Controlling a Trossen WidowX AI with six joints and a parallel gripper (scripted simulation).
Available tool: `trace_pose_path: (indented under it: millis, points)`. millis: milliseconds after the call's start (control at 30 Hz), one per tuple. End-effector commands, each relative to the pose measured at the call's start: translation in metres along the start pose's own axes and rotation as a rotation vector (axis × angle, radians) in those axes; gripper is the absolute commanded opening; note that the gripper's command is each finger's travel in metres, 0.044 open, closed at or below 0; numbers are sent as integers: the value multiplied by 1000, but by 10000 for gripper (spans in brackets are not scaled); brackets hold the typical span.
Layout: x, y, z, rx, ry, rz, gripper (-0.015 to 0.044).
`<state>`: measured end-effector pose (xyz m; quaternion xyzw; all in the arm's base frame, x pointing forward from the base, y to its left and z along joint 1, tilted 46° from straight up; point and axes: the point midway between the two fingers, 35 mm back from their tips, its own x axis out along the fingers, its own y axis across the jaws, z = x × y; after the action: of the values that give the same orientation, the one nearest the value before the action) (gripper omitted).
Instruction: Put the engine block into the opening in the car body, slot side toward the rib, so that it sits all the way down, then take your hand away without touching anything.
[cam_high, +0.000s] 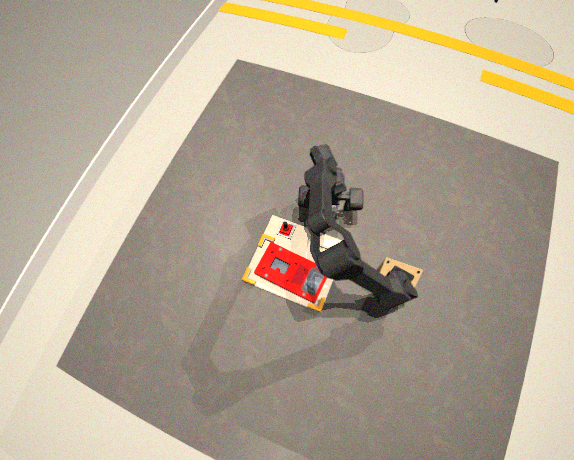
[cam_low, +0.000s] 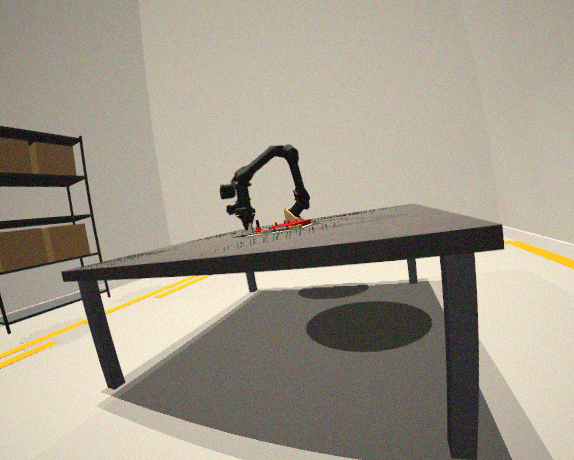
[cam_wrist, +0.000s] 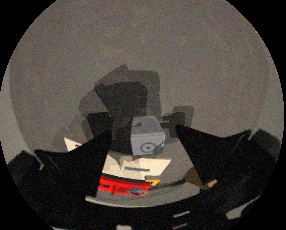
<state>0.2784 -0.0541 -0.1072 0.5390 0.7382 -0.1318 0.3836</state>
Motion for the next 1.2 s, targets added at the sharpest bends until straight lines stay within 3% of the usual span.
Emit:
trace_pose_path:
  millis: [0, 133, 533, 733, 833, 1167]
  points:
    - [8, -2, -2, 10, 8, 2, 440]
    - [12, -2, -3, 10, 8, 2, 440]
    - [12, -2, -3, 10, 8, 2, 125]
    - [12, -2, -3, 10, 8, 2, 85]
    - [10, -2, -2, 10, 8, 2, 6]
    - [-19, 2, 3, 10, 3, 1, 0]
